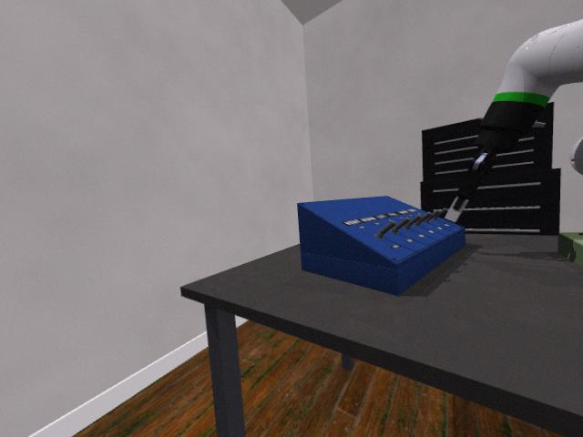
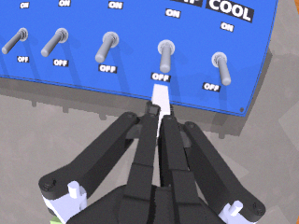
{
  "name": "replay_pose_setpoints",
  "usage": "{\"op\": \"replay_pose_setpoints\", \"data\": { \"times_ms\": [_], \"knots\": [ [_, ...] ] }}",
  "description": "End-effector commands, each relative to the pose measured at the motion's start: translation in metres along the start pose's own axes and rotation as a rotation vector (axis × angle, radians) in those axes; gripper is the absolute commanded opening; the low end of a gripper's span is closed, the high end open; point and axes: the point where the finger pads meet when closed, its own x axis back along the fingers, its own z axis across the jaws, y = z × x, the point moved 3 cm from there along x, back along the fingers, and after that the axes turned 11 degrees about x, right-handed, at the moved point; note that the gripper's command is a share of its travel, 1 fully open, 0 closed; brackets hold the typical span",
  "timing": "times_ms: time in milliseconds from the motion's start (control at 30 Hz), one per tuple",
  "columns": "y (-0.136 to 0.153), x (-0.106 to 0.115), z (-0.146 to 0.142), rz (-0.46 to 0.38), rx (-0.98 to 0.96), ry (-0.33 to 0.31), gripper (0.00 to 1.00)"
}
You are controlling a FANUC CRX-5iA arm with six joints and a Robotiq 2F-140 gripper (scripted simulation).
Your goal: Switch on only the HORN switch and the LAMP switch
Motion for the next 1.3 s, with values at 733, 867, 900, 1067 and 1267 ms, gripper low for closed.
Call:
{"op": "replay_pose_setpoints", "data": {
  "times_ms": [733,867,900,1067,1267],
  "knots": [
    [-0.0013,0.0001,0.0002,0.0,0.0,0.0,0.0],
    [-0.0025,0.0001,0.0004,0.0,0.0,0.0,0.0],
    [-0.0029,0.0001,0.0005,0.0,0.0,0.0,0.0],
    [-0.0044,0.0001,0.0008,0.0,0.0,0.0,0.0],
    [-0.0081,0.0001,0.0015,0.0,0.0,0.0,0.0]
  ]
}}
